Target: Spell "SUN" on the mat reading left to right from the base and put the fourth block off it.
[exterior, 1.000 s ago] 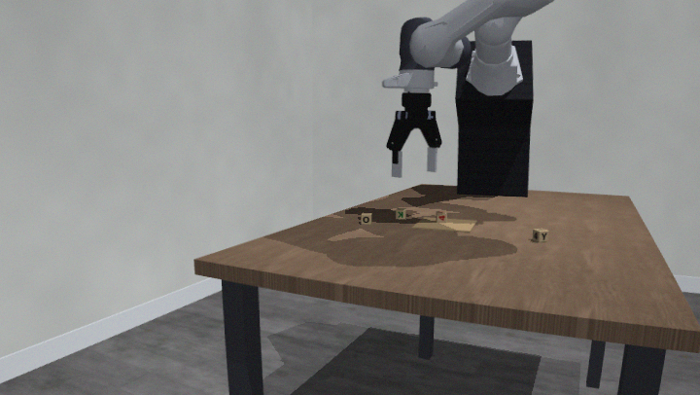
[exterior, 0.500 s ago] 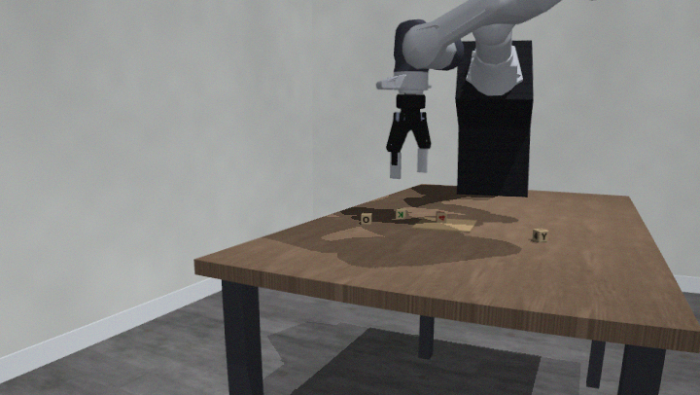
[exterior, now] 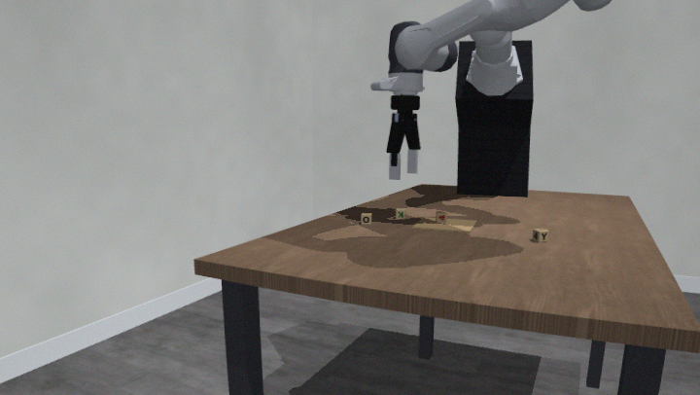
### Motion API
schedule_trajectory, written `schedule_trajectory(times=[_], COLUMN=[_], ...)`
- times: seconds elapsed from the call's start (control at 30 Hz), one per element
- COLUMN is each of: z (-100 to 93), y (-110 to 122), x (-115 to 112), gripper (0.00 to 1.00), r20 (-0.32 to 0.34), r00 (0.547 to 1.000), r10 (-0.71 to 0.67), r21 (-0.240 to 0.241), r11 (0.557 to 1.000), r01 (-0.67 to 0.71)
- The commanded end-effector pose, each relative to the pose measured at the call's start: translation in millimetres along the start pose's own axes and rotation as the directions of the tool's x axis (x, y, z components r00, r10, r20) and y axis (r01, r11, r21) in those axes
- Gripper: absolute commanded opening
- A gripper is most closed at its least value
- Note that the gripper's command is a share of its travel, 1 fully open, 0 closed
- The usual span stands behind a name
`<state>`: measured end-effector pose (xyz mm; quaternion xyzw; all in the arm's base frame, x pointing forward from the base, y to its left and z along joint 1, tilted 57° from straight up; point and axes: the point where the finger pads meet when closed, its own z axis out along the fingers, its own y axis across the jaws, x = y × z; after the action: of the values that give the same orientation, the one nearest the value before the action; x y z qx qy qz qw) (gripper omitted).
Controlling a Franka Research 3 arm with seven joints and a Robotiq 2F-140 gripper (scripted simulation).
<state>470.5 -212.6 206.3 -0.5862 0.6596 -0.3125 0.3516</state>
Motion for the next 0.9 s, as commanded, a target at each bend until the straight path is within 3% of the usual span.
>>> schedule_trajectory(times=[0.0,0.27,0.3,0.87], z=[2.4,3.3,3.3,3.3], y=[-2.5,-2.6,-2.6,-2.6], x=[-1.0,5.2,5.2,5.2], gripper=[1.00,1.00,0.37,0.37], r20=[0.013,0.012,0.012,0.012], r00=[0.990,0.977,0.977,0.977], r10=[-0.138,-0.211,-0.211,-0.211], r21=[0.012,0.021,0.021,0.021], r11=[0.990,0.977,0.977,0.977], r01=[0.138,0.210,0.210,0.210])
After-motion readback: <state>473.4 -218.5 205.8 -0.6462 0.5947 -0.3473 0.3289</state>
